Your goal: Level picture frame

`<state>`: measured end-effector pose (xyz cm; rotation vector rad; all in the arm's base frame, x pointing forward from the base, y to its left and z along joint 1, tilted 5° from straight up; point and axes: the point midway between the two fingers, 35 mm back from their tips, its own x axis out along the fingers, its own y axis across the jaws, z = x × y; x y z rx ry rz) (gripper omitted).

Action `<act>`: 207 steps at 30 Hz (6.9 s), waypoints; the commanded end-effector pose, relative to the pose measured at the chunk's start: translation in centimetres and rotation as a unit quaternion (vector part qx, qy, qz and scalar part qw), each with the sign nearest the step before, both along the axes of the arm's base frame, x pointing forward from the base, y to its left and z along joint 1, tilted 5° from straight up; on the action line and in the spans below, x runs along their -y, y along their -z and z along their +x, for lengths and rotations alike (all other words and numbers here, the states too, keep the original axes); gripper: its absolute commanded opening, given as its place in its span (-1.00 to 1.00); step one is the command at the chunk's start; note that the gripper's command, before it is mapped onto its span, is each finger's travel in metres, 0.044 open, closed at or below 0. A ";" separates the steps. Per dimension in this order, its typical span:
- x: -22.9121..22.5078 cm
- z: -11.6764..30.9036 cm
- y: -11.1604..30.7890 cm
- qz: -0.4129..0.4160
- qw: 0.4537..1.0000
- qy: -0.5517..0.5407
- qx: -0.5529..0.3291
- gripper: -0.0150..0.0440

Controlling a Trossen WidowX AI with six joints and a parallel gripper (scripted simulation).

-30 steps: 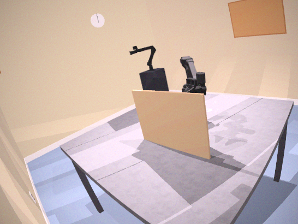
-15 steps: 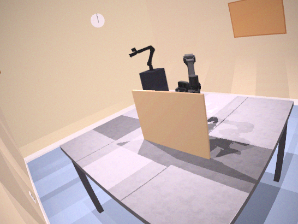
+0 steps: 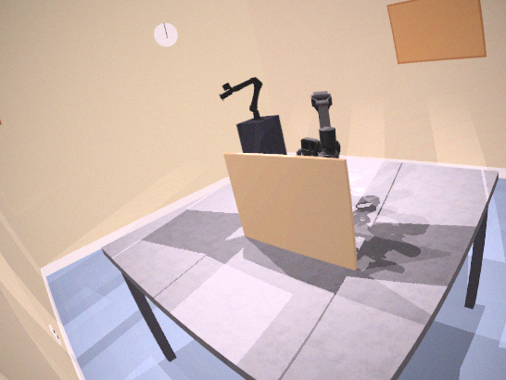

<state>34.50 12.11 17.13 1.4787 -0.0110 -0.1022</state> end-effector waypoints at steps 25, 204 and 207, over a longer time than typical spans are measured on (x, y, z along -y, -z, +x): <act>0.2 3.8 0.3 -0.005 1.000 -0.003 -0.001 0.39; 0.0 4.1 -1.2 -0.004 1.000 -0.003 0.000 -0.49; 0.0 4.1 -1.2 -0.004 1.000 -0.003 0.000 -0.49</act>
